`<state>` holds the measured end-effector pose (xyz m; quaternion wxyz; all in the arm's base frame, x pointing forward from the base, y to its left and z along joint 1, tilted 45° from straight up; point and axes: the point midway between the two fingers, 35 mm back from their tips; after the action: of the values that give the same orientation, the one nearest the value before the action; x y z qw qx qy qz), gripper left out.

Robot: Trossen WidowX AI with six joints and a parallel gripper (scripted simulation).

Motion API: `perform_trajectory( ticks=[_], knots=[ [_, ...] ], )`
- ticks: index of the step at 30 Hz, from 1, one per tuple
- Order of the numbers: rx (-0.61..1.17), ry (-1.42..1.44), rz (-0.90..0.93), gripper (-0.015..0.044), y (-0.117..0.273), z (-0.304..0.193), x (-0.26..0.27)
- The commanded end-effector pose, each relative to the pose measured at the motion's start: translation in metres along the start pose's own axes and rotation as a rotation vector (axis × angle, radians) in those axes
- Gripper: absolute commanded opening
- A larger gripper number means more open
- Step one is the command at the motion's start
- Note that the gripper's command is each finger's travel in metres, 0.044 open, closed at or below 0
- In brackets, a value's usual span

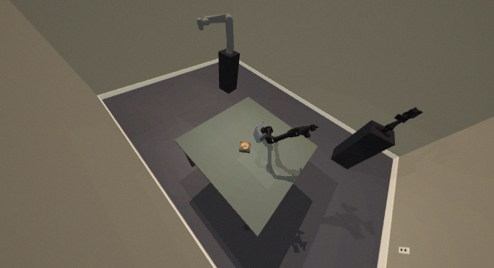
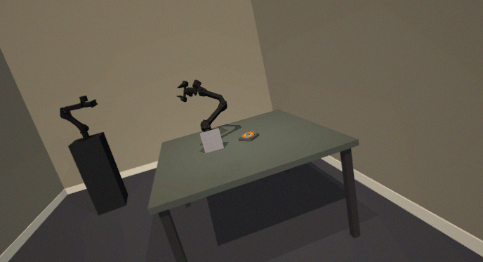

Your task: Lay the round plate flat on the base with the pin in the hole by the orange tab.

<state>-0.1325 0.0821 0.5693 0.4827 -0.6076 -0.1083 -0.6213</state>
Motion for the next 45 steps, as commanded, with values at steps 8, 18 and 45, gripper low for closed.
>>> perform_trajectory(
  ticks=[8,18,45],
  knots=[
    [-0.143,0.308,-0.2,0.019,-0.028,0.026,-0.046],
    [-0.263,0.59,-0.471,0.0,-0.041,0.081,-0.1],
    [-0.522,0.863,-1.455,0.0,0.148,0.31,-0.207]
  ],
)
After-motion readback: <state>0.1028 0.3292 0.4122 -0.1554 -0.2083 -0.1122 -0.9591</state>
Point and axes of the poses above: the point midway between the two fingers, 35 mm back from their tips, its own y axis back along the fingers, its own x axis across the jaws, z = x × y, and after that the axes turned 4 degrees about y, right-handed
